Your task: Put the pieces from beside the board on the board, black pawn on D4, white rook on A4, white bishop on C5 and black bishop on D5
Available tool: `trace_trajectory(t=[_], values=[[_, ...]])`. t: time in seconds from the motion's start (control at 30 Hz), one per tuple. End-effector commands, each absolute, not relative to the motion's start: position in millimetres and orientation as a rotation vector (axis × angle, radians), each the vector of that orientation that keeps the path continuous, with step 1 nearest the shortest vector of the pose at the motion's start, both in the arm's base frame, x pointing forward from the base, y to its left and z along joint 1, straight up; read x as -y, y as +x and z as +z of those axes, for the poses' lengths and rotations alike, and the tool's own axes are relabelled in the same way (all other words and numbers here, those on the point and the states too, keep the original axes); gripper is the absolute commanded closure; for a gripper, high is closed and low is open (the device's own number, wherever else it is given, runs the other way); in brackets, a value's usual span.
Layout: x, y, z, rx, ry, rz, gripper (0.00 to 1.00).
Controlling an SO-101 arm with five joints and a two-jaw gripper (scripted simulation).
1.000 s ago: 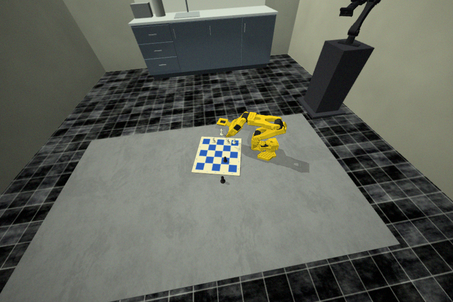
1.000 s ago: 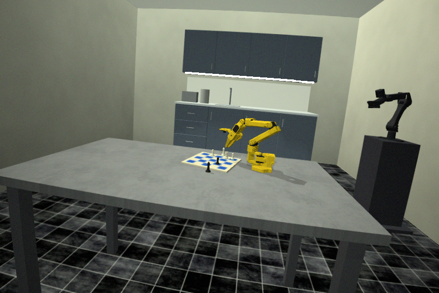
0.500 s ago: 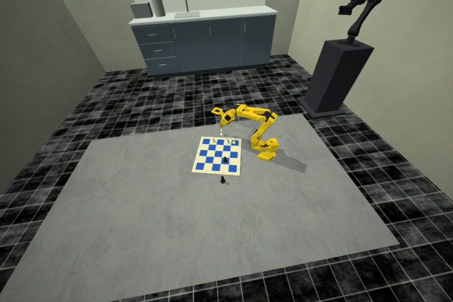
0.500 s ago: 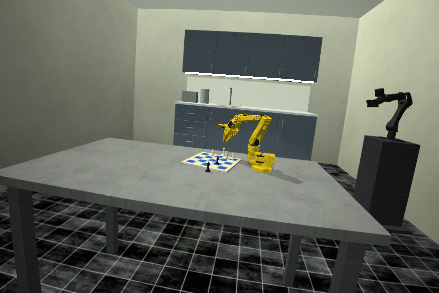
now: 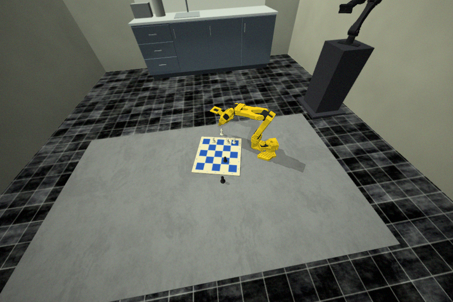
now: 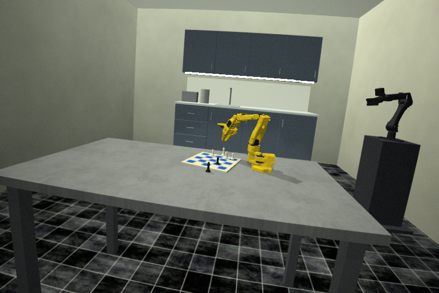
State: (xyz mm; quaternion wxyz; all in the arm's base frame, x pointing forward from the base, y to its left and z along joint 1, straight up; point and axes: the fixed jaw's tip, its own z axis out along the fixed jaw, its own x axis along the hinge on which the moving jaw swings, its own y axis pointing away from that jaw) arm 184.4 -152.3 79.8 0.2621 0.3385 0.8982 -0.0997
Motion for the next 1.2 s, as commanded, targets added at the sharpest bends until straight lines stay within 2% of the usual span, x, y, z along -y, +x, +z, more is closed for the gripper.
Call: trace_trajectory(t=[0.0, 1.17], values=[[152.3, 180.2, 71.2, -2.442, 0.941, -0.264, 0.90], [151.2, 178.5, 63.2, -2.441, 0.943, -0.264, 0.90]])
